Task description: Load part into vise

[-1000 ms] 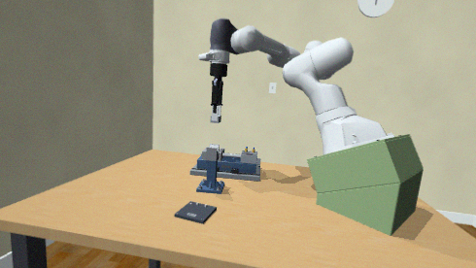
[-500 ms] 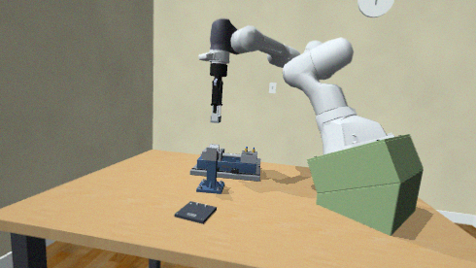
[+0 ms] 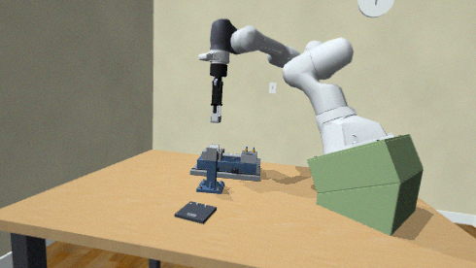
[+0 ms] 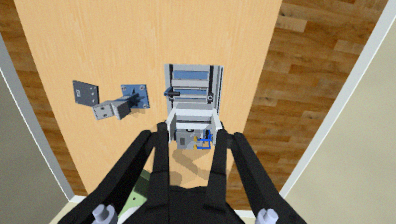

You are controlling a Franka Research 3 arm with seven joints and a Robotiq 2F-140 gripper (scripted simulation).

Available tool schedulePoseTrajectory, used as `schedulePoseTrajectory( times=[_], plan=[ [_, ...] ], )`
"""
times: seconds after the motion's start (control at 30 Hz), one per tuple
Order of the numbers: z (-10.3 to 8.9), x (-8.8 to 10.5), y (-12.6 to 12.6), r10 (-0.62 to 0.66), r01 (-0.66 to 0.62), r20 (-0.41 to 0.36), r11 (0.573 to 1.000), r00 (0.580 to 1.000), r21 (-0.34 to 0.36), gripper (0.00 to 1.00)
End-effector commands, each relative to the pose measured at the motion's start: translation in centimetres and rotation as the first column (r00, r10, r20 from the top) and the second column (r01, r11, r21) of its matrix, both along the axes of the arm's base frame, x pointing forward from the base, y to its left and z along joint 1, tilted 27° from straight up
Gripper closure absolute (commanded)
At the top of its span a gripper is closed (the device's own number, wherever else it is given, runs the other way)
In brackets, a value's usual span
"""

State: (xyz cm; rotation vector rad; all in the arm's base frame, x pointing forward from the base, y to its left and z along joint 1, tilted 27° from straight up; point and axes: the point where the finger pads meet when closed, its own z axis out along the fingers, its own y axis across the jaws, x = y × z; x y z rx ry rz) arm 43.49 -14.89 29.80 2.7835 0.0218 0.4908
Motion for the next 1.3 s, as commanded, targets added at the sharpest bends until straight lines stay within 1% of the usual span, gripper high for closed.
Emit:
schedulePoseTrajectory(
  times=[0.0,0.57,1.27],
  plan=[
    [0.0,0.0,-0.2,0.003,-0.003,-0.002,1.0,1.0,-0.003,1.0],
    [-0.9,0.3,-0.5,0.011,-0.011,-0.004,1.0,1.0,-0.005,1.0],
    [-3.7,1.4,-1.6,0.011,-0.011,-0.004,1.0,1.0,-0.005,1.0]
  ],
)
